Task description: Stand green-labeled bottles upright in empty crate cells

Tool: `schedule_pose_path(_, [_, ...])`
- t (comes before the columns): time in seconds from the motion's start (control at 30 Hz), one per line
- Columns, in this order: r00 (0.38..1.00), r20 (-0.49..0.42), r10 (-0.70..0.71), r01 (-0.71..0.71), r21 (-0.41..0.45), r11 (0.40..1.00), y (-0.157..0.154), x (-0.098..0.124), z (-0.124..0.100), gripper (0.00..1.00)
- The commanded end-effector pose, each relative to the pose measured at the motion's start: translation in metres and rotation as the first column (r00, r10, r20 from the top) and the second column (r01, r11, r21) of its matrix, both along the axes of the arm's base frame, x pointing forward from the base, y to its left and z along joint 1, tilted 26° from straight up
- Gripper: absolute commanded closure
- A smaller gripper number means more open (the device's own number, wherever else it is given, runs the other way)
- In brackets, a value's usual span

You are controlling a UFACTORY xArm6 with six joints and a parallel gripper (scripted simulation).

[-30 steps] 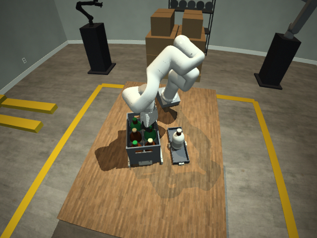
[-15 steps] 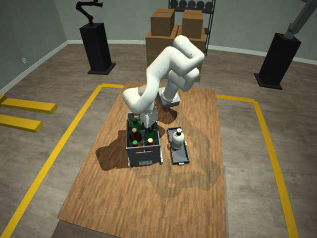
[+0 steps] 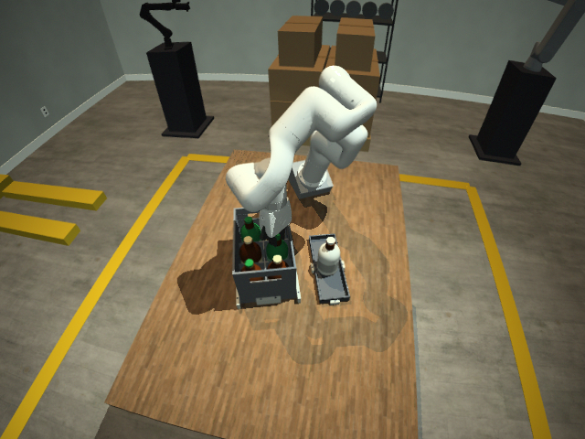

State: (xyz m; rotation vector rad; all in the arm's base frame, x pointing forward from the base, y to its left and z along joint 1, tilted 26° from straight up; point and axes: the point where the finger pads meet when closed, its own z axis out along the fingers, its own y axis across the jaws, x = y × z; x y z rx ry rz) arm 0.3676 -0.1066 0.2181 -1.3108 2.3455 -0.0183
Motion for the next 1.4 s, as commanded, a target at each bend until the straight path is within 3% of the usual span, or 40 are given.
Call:
schedule_pose_path(0.0, [1.0, 0.003, 0.0, 0.0, -0.001, 1.0, -0.0003, 0.0008, 0.0005, 1.0])
schedule_pose_path(0.77, [1.0, 0.003, 0.0, 0.0, -0.002, 1.0, -0.0003, 0.0009, 0.0001, 1.0])
schedule_pose_path(0.8, [1.0, 0.003, 0.0, 0.0, -0.002, 1.0, -0.0003, 0.0009, 0.0001, 0.35])
schedule_pose_path(1.37, [1.0, 0.003, 0.0, 0.0, -0.002, 1.0, -0.0003, 0.0009, 0.0001, 0.35])
